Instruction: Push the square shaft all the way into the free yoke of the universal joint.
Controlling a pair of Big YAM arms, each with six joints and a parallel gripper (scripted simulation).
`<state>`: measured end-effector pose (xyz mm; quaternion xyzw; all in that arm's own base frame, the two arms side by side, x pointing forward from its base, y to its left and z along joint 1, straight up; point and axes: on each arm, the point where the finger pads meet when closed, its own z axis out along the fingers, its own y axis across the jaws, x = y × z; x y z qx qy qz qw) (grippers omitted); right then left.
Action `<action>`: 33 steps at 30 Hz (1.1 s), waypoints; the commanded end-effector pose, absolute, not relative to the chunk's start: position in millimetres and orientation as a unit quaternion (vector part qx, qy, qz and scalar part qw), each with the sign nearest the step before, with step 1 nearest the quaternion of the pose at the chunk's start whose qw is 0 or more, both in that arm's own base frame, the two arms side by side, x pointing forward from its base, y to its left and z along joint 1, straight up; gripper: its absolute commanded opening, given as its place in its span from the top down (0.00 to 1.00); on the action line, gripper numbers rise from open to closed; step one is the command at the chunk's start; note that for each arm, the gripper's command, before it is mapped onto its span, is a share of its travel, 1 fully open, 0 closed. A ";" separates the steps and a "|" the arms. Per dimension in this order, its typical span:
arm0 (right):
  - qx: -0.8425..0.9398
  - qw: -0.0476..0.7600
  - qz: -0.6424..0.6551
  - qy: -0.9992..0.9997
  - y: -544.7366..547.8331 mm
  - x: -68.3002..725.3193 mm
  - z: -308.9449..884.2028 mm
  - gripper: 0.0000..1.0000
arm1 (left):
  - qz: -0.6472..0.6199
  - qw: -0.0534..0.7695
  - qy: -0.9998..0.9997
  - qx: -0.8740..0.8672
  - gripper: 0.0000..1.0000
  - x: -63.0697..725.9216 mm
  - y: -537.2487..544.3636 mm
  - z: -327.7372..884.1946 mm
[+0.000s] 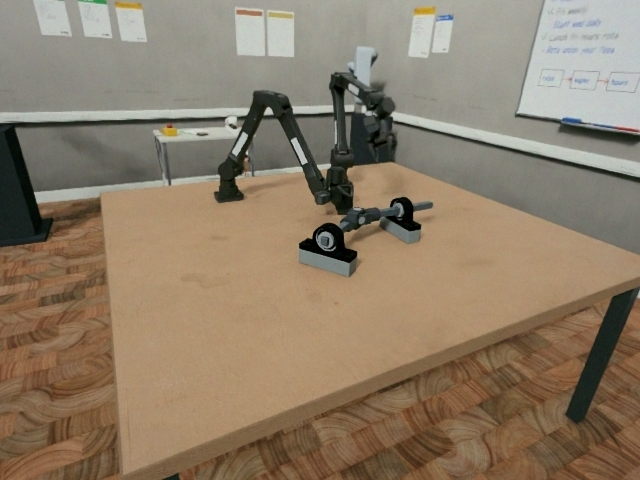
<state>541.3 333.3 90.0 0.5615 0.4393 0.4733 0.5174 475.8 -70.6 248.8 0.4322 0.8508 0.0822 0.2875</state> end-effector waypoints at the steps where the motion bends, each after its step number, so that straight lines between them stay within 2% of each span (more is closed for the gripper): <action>1: 0.562 0.516 0.483 0.429 338.7 546.2 100.8 0.21 | 0.072 0.370 0.857 0.352 0.36 456.3 -91.8 275.9; 7: 0.562 0.516 0.483 0.429 338.7 546.2 100.8 0.21 | 0.020 0.457 0.845 0.275 0.36 405.0 -111.8 278.7; 9: 0.562 0.516 0.483 0.429 338.7 546.2 100.8 0.21 | 0.020 0.457 0.845 0.275 0.36 405.0 -111.8 278.7; 20: 0.562 0.516 0.483 0.429 338.7 546.2 100.8 0.21 | -0.107 0.571 0.797 0.163 0.36 324.0 -131.5 261.3; 22: 0.560 0.527 0.470 0.433 333.1 556.7 104.1 0.00 | -0.117 0.574 0.795 0.157 0.36 318.6 -133.2 252.5; 29: 0.520 0.566 0.403 0.497 315.4 582.1 113.4 0.00 | -0.131 0.597 0.777 0.153 0.36 312.9 -135.9 266.7; 33: 0.455 0.564 0.397 0.564 365.3 587.9 159.0 0.00 | -0.126 0.600 0.774 0.161 0.36 310.8 -136.2 265.3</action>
